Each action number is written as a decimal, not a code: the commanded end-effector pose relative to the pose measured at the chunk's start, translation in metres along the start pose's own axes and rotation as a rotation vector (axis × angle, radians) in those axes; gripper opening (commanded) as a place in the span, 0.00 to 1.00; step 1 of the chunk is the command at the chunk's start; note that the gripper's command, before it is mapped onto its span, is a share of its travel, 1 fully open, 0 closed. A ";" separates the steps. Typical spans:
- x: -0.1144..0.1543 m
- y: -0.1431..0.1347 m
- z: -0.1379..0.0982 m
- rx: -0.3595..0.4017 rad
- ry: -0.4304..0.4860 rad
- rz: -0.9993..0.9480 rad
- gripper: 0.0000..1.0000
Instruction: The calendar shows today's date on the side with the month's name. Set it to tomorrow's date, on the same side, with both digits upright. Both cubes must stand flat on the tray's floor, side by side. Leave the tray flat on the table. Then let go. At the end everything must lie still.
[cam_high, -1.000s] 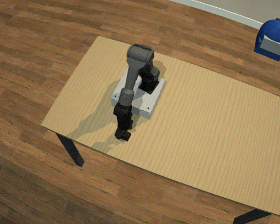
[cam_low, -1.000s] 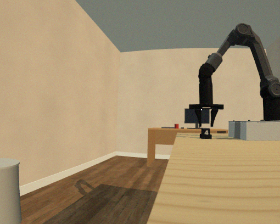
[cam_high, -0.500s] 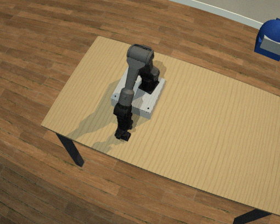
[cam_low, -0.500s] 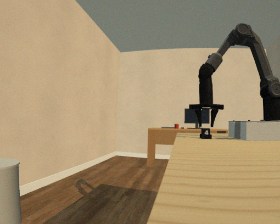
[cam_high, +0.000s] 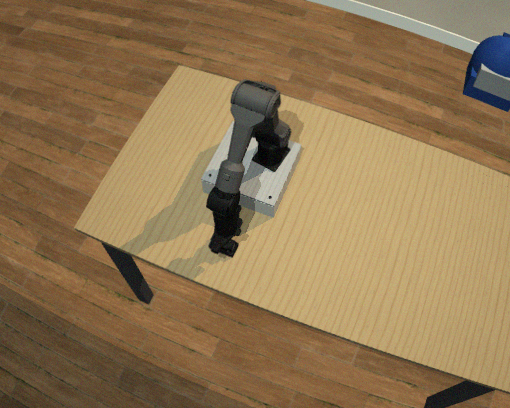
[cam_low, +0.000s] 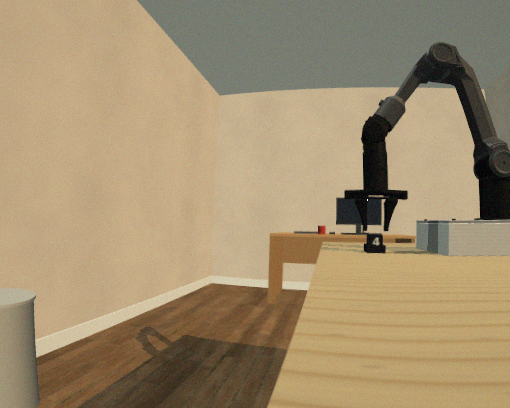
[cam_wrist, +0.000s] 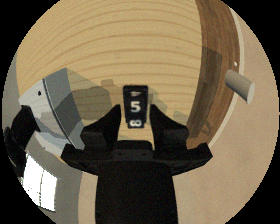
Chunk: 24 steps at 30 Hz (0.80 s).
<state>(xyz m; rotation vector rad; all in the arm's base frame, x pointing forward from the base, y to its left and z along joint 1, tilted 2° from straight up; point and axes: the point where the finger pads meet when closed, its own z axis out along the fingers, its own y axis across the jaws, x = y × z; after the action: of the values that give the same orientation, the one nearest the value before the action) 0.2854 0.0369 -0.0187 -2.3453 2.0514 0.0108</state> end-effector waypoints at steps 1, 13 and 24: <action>0.000 0.000 0.000 -0.001 -0.001 0.001 0.59; 0.000 0.000 0.000 -0.001 -0.001 0.001 0.59; 0.000 0.001 0.005 -0.003 -0.001 0.001 0.59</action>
<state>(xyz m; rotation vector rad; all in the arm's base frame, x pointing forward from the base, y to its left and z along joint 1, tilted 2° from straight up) 0.2854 0.0369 -0.0210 -2.3447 2.0512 0.0100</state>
